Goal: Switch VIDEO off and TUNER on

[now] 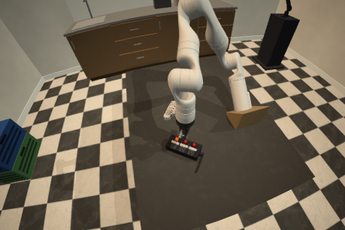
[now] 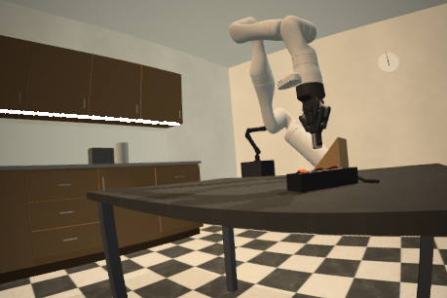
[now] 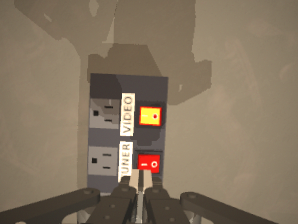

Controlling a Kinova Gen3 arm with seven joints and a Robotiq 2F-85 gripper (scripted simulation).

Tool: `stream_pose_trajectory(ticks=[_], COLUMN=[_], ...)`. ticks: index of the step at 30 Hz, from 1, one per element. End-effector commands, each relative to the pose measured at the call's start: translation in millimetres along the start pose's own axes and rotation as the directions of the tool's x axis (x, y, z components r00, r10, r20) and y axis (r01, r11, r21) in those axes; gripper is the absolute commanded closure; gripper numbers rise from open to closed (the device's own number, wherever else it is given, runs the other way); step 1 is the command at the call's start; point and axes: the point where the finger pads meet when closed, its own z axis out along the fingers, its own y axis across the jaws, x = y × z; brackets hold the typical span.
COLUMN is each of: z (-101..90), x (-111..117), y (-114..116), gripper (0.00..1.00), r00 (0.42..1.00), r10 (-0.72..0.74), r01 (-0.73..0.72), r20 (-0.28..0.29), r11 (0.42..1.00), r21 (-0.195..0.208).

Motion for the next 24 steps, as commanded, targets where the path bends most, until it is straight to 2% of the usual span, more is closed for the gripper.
stream_pose_trajectory(ticks=[1, 24], z=[0.0, 21.8], x=[-0.1, -0.2], y=[-0.3, -0.2], gripper=[1.0, 1.0], r00=[1.0, 1.0], r10=[0.0, 0.0], r01=[0.0, 0.0], r20=[0.0, 0.0], r11=[1.0, 1.0], r21=[0.002, 0.002])
